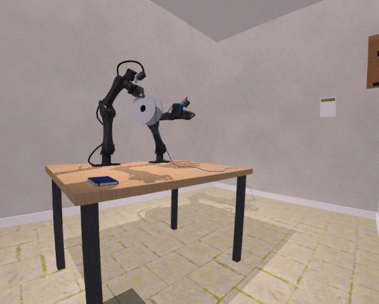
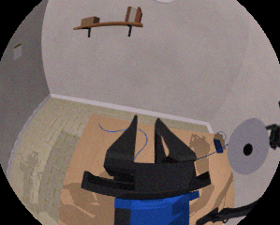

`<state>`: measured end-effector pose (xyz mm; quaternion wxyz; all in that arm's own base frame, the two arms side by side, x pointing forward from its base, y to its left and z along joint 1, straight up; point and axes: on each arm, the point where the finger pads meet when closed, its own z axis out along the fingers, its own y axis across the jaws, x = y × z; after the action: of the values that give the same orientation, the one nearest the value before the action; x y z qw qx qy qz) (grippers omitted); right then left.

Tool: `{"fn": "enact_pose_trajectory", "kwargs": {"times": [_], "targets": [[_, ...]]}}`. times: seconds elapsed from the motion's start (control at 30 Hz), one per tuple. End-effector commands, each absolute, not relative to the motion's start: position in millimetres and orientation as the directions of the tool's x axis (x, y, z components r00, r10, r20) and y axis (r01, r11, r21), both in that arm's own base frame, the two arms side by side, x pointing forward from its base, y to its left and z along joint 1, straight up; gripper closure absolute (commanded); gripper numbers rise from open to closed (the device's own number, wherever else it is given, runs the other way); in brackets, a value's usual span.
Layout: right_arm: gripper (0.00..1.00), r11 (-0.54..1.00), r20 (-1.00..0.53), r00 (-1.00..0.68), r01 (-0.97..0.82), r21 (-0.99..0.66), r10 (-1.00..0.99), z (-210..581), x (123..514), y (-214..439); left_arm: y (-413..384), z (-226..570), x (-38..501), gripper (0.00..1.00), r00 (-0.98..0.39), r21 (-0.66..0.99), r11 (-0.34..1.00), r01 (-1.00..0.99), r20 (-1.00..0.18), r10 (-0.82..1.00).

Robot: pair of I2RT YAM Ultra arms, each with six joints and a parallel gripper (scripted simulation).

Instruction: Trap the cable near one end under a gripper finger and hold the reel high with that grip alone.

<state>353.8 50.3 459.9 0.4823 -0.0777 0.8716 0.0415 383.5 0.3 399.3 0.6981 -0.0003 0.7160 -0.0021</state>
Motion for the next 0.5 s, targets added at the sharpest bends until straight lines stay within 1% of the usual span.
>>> {"fn": "enact_pose_trajectory", "kwargs": {"times": [0.0, 0.47], "targets": [[1.00, 0.988, -0.881, -0.468, -0.155, 0.004, -0.069, 480.2, 355.0, 45.2, 4.3, 412.5, 375.8, 0.70, 0.023, 0.007, 1.000, -0.013, -1.000, 0.007], [1.00, 0.988, -0.884, -0.462, -0.155, 0.004, -0.069, 482.5, 354.4, 45.2, 4.3, 412.5, 375.8, 0.70, 0.023, 0.007, 1.000, -0.013, -1.000, 0.007]]}}
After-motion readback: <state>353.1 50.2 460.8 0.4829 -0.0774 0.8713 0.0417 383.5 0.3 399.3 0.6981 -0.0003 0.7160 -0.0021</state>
